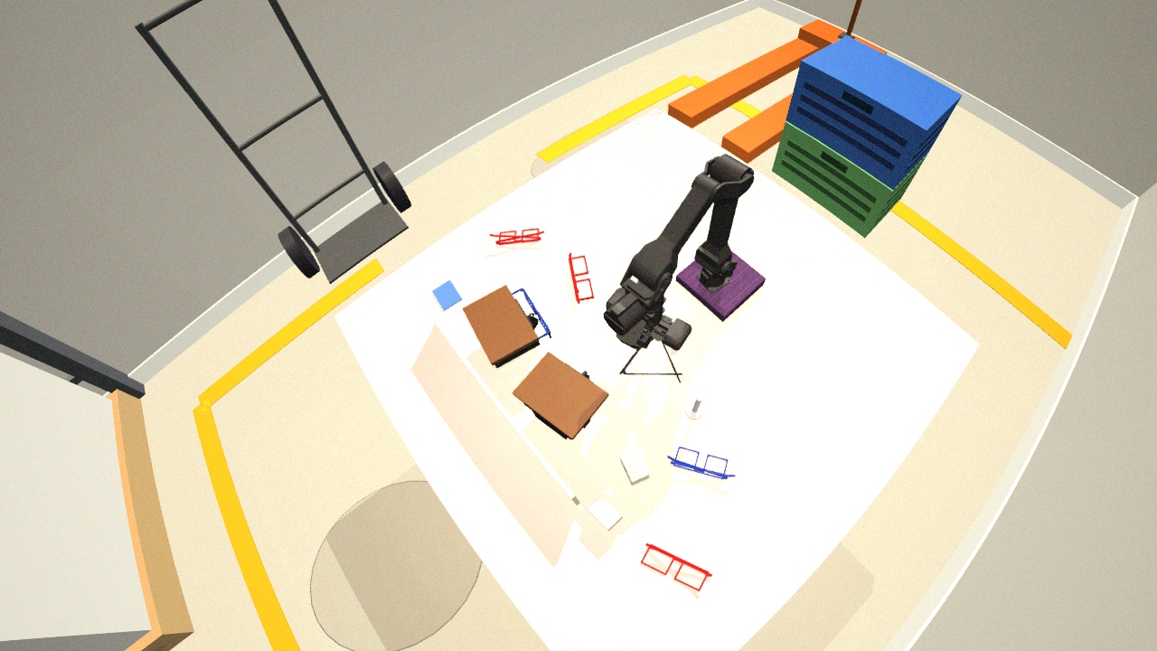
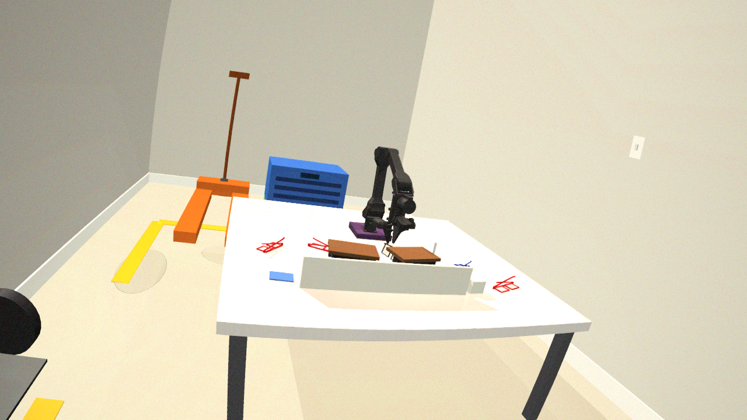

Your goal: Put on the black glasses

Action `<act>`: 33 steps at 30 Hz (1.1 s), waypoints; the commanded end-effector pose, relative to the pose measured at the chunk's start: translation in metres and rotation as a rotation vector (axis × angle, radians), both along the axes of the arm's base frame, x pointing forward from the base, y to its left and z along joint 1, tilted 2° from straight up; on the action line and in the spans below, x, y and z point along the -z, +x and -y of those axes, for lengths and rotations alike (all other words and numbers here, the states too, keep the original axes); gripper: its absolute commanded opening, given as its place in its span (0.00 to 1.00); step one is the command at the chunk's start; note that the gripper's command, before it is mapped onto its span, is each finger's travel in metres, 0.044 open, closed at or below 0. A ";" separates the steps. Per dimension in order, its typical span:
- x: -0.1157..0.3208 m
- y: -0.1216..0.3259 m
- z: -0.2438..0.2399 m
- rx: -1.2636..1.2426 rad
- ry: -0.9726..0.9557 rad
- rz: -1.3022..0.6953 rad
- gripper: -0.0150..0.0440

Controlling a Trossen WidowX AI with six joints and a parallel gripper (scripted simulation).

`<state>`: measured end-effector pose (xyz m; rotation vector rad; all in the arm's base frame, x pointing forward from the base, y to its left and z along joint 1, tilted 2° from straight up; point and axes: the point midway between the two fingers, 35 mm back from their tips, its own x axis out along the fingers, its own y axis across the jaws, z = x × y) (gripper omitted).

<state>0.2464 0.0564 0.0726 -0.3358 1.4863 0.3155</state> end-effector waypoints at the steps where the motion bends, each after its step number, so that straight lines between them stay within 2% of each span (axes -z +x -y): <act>1: 0.010 -0.001 0.002 -0.003 -0.006 -0.011 0.46; 17: 0.035 -0.001 0.005 -0.003 -0.006 -0.012 0.46; 33: 0.035 -0.001 0.003 -0.006 -0.003 -0.010 0.44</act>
